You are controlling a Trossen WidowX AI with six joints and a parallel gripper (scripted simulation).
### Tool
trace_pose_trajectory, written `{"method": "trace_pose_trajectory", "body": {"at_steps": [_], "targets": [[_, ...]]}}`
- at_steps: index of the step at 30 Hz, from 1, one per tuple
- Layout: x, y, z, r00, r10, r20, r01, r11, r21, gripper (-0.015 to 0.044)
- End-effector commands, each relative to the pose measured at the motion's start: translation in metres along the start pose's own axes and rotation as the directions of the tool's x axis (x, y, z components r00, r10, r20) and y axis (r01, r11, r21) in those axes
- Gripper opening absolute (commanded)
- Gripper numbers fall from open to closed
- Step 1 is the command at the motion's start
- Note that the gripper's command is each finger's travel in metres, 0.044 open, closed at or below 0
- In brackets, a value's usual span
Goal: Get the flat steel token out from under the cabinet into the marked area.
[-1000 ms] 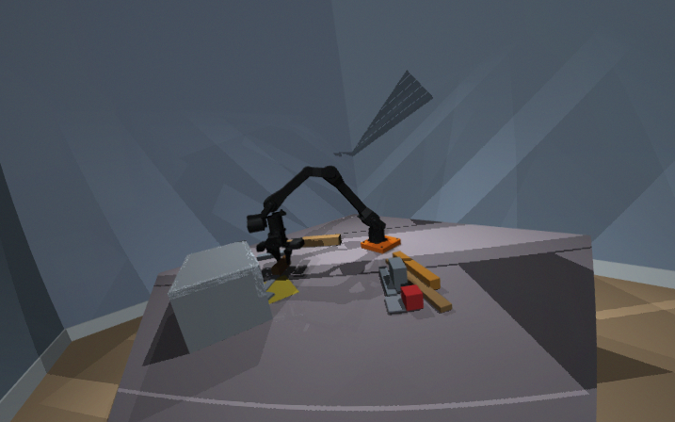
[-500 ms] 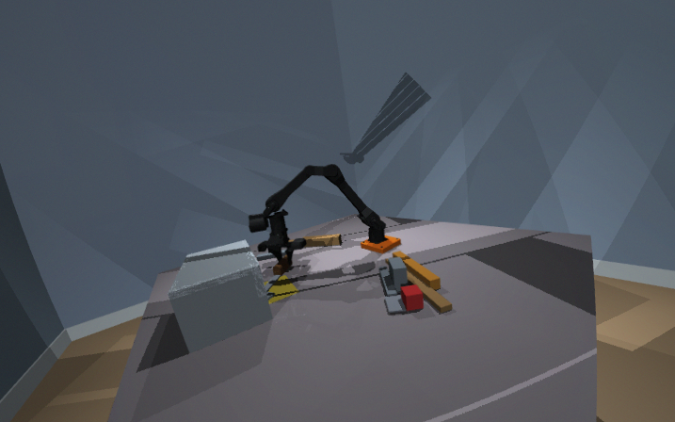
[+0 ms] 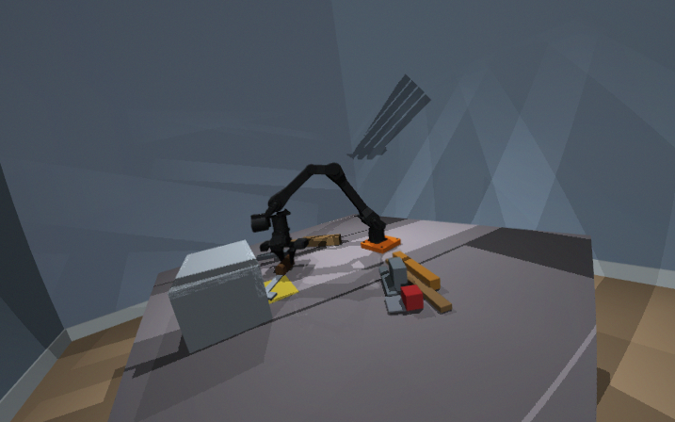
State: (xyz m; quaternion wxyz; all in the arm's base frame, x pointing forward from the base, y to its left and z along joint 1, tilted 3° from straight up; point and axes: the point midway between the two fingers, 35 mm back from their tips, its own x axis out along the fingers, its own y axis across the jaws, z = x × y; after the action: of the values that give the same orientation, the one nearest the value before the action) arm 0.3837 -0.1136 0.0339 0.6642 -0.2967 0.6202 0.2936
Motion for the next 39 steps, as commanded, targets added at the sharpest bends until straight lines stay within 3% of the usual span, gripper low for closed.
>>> {"method": "trace_pose_trajectory", "body": {"at_steps": [1,39], "targets": [[0.001,0.001,-0.006,1.000,0.007,0.004,-0.007,1.000,-0.002,0.0000],[0.002,-0.003,-0.079,1.000,0.007,-0.001,-0.007,1.000,-0.002,0.0000]]}}
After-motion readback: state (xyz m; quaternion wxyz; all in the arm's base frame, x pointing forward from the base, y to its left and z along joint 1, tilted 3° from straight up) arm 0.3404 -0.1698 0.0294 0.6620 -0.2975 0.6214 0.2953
